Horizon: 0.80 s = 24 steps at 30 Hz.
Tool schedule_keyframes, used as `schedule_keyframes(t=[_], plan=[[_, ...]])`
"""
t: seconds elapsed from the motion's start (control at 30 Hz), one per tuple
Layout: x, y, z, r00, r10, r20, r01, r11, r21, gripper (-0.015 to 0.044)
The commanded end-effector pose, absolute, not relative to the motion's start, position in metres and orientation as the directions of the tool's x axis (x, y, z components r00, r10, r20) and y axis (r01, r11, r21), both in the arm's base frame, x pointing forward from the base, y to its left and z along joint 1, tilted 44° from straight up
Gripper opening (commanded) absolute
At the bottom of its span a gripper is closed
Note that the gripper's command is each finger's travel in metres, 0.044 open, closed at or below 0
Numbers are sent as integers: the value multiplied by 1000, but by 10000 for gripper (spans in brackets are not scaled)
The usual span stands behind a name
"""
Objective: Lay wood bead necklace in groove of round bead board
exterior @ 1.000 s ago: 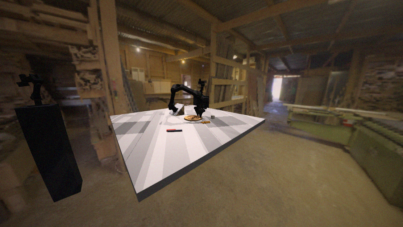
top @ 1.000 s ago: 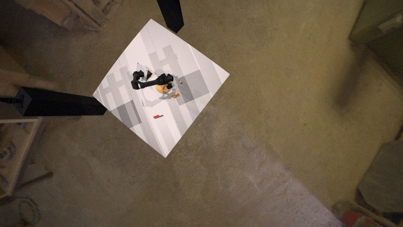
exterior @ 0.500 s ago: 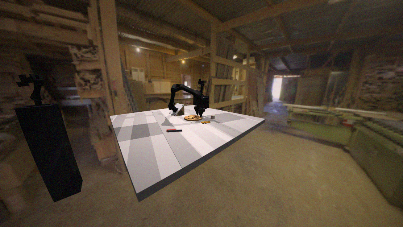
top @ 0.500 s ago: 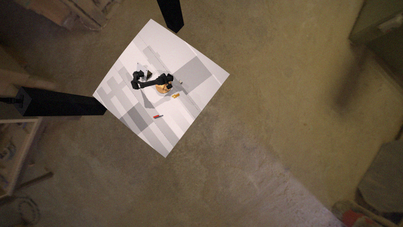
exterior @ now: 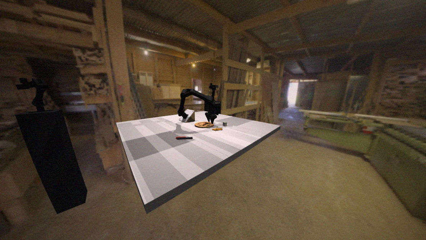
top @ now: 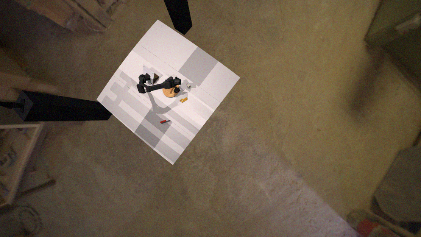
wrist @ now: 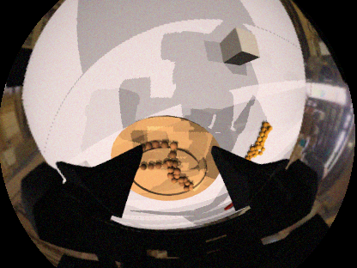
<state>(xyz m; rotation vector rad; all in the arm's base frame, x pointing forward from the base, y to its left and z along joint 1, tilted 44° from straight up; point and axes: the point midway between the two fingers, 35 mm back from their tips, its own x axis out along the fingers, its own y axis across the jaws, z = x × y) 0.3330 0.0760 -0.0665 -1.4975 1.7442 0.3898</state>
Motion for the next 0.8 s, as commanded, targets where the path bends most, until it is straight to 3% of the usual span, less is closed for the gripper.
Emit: schedule_keyframes(t=[0.0,0.17,0.33,0.77], plan=[[332,78,-63,8,-691,-723,-921,276,-274,388],[323,92,-39,7,-690,-724,-827,403,-392,256],[323,92,-39,7,-690,-724,-823,407,-396,125],[324,83,-50,13,-689,-725,-823,405,-399,120]])
